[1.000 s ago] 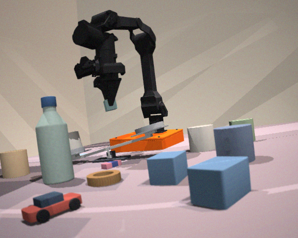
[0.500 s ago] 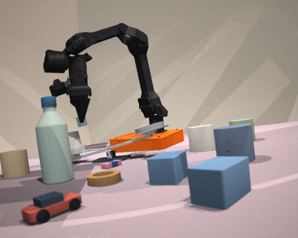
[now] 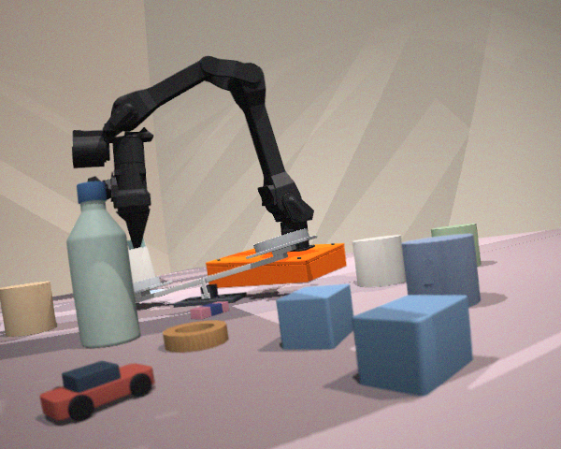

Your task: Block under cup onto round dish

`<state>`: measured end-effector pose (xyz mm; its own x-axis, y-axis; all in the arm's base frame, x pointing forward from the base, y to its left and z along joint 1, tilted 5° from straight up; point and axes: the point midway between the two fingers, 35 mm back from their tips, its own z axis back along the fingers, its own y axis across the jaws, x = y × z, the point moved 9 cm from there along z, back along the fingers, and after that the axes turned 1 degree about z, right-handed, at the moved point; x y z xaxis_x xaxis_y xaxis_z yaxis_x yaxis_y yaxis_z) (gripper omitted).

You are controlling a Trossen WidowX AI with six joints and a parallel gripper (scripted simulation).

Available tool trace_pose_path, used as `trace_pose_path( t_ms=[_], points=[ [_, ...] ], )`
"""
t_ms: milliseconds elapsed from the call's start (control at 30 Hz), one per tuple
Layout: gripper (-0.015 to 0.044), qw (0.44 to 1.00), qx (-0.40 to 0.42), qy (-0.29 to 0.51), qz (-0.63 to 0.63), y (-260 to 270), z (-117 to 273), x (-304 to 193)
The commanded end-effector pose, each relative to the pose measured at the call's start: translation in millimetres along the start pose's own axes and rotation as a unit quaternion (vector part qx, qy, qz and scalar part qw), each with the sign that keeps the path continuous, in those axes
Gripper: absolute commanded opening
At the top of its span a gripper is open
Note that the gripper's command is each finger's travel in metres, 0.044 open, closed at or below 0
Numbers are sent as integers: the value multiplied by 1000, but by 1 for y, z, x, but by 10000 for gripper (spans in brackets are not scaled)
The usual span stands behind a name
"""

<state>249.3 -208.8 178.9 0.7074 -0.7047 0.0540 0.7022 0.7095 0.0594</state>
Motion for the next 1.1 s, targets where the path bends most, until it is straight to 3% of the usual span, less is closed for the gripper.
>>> trace_pose_path(
  t_ms=[0, 200, 633, 1067],
  points=[
    [0, 1000, 6, 8, 5, -36, -12, 2],
    [0, 1000, 11, 13, 10, -69, -22, 1],
    [0, 1000, 11, 13, 10, -68, -63, -1],
    [0, 1000, 11, 13, 10, -68, -76, -1]
  ],
)
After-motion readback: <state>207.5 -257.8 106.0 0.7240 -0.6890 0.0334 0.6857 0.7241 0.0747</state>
